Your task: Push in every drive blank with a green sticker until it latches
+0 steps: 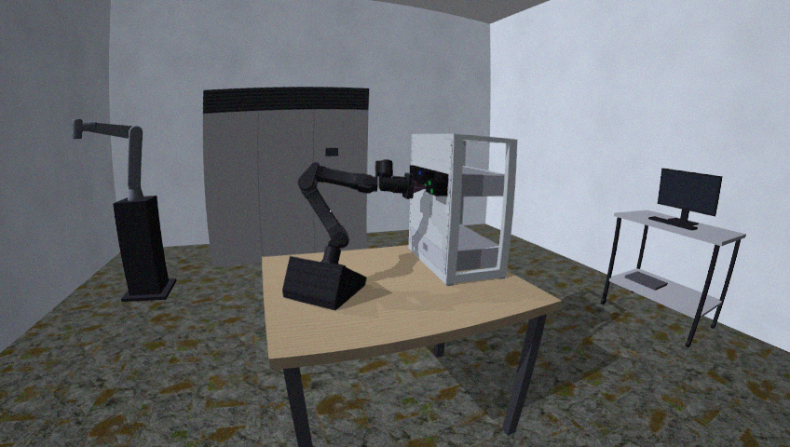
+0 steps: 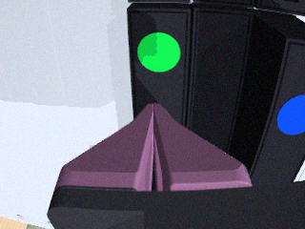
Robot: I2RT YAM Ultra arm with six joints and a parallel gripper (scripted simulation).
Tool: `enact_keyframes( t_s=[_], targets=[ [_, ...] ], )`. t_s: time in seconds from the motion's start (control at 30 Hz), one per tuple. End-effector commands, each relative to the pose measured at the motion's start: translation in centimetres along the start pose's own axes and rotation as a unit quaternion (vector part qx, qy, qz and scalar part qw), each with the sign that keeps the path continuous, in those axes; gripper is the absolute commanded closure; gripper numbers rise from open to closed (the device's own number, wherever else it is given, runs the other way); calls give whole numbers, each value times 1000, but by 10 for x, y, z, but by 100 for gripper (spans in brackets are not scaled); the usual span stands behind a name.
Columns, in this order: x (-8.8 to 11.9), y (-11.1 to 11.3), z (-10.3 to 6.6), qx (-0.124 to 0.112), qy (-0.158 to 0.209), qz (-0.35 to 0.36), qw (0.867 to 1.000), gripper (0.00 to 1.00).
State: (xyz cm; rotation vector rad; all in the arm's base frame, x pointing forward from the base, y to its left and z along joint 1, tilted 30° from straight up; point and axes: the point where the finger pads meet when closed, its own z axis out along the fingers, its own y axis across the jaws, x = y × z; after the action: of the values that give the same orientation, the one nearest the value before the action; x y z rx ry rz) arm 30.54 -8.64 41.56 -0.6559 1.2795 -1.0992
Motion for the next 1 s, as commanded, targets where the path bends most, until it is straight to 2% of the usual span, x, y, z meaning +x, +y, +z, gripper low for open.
enact_keyframes(
  t_s=[0.0, 0.97],
  targets=[
    [-3, -36, 6, 51, 5, -5, 999, 100],
    [-3, -39, 8, 51, 5, -5, 999, 100]
  ],
)
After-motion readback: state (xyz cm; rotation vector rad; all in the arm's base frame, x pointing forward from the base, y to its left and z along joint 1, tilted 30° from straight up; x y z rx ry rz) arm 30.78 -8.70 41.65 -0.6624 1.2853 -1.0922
